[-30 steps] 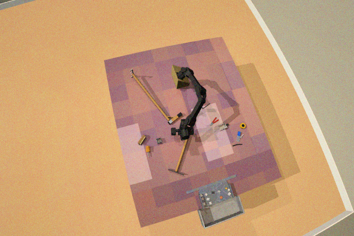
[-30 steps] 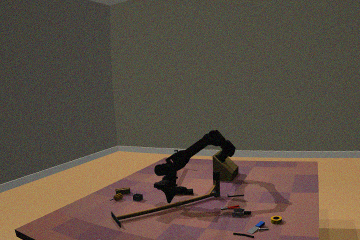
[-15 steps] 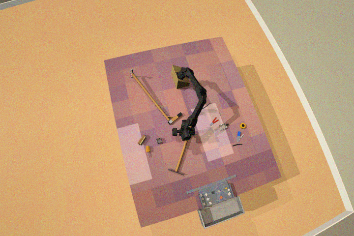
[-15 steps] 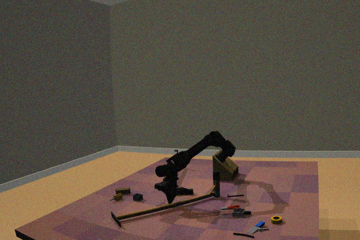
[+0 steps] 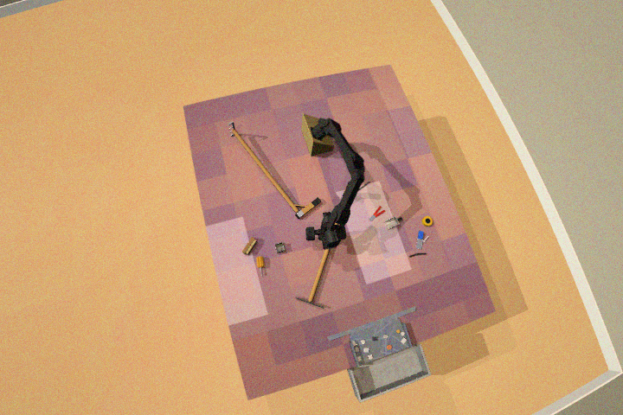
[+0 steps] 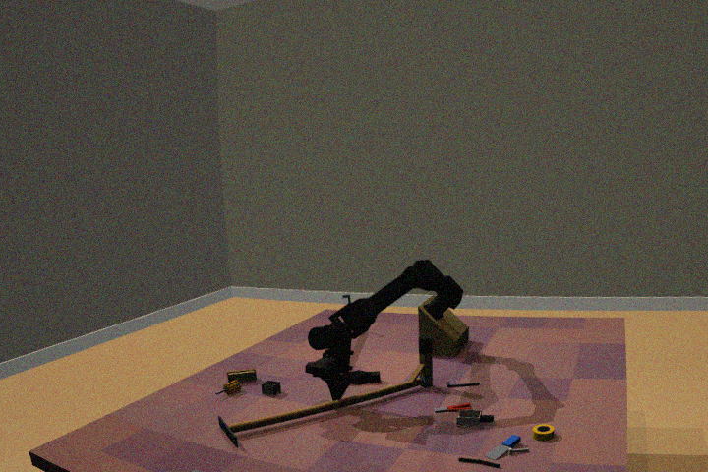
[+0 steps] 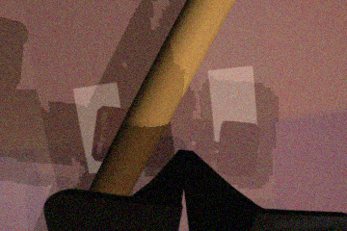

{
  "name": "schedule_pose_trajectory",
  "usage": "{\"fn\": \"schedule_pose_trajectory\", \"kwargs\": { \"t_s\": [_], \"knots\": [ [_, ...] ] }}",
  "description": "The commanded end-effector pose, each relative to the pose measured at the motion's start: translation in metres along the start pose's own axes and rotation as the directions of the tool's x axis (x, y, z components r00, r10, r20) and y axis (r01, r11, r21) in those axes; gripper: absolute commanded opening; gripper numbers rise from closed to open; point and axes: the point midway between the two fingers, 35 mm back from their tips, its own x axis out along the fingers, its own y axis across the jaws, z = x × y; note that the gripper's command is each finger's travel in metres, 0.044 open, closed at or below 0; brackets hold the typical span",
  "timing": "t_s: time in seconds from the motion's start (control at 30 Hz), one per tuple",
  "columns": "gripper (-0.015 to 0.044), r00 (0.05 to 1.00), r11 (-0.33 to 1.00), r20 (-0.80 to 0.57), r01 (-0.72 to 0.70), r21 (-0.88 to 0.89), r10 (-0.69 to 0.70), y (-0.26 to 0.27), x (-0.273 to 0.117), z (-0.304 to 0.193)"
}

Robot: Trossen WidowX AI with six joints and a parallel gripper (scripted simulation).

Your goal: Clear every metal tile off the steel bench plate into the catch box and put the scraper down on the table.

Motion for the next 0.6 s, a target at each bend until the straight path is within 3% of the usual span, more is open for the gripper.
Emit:
{"fn": "schedule_pose_trajectory", "kwargs": {
  "t_s": [0.0, 0.57],
  "knots": [
    [0.0000, 1.000, 1.000, 0.005, 0.001, 0.002, -0.001, 0.005, -0.001, 0.004],
    [0.0000, 1.000, 1.000, 0.005, 0.000, 0.002, -0.001, 0.020, 0.001, 0.011]
  ]
}}
